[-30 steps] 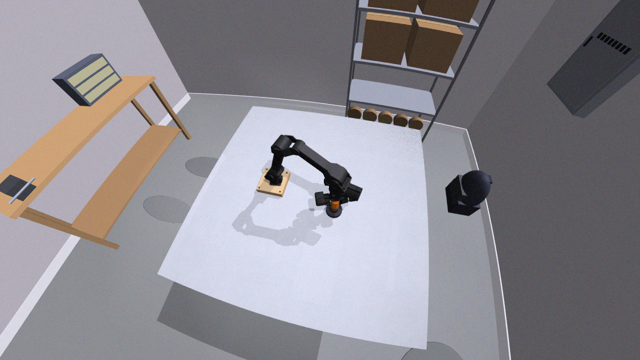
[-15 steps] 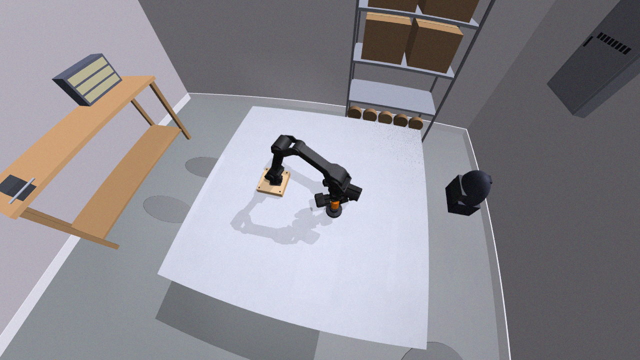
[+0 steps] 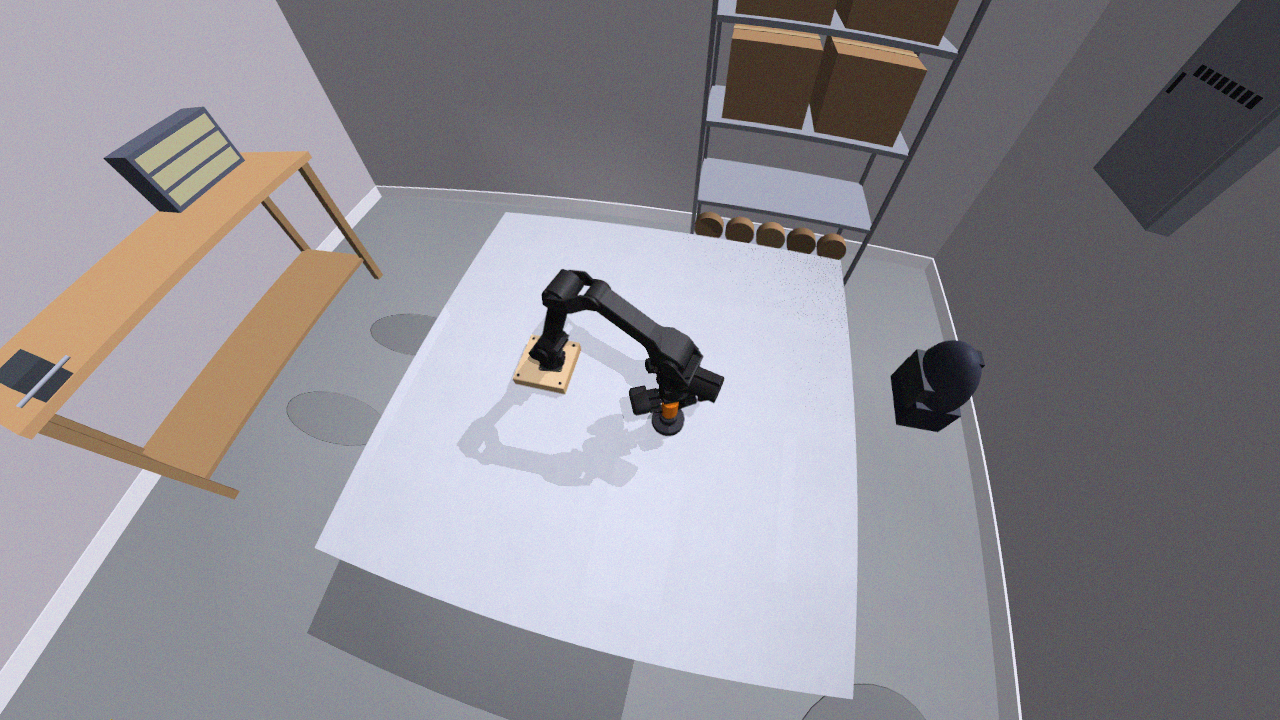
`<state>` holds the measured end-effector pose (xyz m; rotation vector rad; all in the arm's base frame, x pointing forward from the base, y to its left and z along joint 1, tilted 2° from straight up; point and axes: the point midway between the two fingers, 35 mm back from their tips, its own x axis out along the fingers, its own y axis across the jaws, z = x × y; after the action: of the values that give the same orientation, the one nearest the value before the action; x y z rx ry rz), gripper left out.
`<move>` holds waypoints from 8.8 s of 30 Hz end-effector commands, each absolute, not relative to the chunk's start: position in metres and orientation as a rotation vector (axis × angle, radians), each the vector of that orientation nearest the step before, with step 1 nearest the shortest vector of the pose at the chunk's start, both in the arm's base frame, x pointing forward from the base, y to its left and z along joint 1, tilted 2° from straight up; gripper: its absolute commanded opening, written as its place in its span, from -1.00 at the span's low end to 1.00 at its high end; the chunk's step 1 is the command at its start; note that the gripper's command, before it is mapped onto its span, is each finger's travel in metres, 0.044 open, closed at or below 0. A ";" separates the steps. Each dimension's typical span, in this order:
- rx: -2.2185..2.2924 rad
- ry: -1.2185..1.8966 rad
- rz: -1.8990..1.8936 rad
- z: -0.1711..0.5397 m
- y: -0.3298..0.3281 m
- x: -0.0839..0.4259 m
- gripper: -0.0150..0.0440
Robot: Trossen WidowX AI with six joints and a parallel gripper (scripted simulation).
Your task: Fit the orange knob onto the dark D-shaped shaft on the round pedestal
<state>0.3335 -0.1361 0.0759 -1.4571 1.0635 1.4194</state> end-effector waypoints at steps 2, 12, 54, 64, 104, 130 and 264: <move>-1.463 1.066 1.420 0.079 -0.137 0.334 -0.49; -1.603 0.946 1.563 0.080 -0.137 0.335 -0.49; -1.752 0.796 1.715 0.079 -0.137 0.334 -0.49; -1.752 0.796 1.715 0.076 -0.137 0.333 -0.49; -1.887 0.635 1.855 0.076 -0.137 0.334 -0.49; -1.236 1.227 1.189 0.077 -0.137 0.334 -0.49; 0.631 1.450 -0.673 0.076 -0.138 0.334 -0.49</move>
<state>0.3340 -0.1367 0.0763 0.6333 1.4532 -0.6657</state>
